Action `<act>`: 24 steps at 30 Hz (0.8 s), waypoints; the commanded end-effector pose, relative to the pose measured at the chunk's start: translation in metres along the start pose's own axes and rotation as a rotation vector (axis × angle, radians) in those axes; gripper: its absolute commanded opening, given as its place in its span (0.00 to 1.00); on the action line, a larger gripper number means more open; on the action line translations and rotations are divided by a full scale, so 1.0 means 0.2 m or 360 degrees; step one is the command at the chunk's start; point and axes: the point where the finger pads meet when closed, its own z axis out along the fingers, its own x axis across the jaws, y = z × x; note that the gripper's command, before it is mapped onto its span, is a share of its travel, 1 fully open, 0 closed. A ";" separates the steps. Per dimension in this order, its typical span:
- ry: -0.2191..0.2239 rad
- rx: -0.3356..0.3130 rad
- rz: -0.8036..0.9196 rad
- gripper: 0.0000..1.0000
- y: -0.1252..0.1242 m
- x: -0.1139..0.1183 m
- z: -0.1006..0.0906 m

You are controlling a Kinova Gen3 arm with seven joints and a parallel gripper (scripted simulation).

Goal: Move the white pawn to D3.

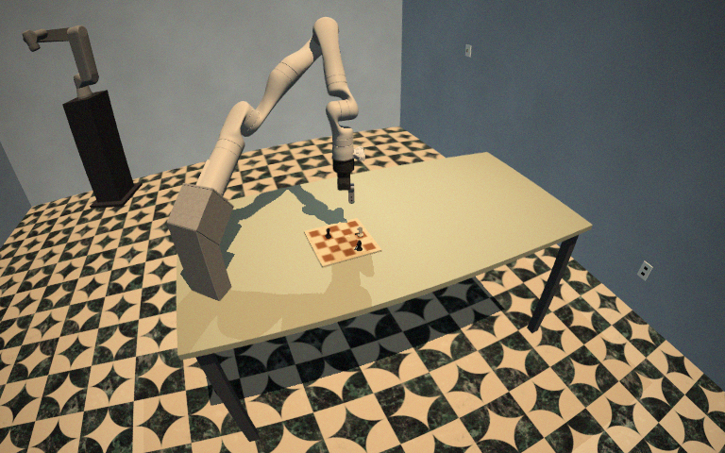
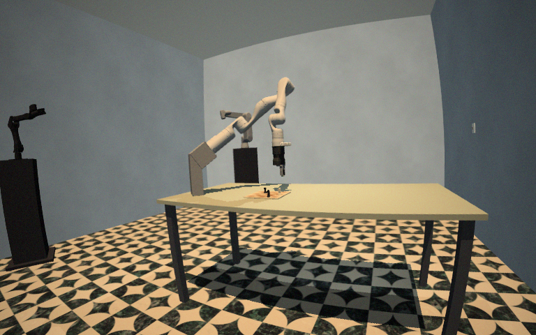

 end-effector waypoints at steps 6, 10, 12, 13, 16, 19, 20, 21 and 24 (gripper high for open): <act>0.0000 0.0002 -0.0036 0.00 0.01 0.03 0.00; -0.0001 0.0003 -0.0099 0.00 0.04 0.06 0.00; -0.0001 0.0004 -0.0140 0.00 0.05 0.08 0.00; -0.0001 0.0004 -0.0162 0.00 0.06 0.10 0.00; -0.0001 0.0005 -0.0234 0.00 0.09 0.13 0.00; -0.0001 0.0005 -0.0284 0.00 0.12 0.16 0.00; -0.0001 0.0005 -0.0284 0.00 0.12 0.16 0.00; -0.0001 0.0005 -0.0310 0.00 0.13 0.17 -0.01; 0.0000 0.0004 -0.0383 0.00 0.16 0.21 -0.01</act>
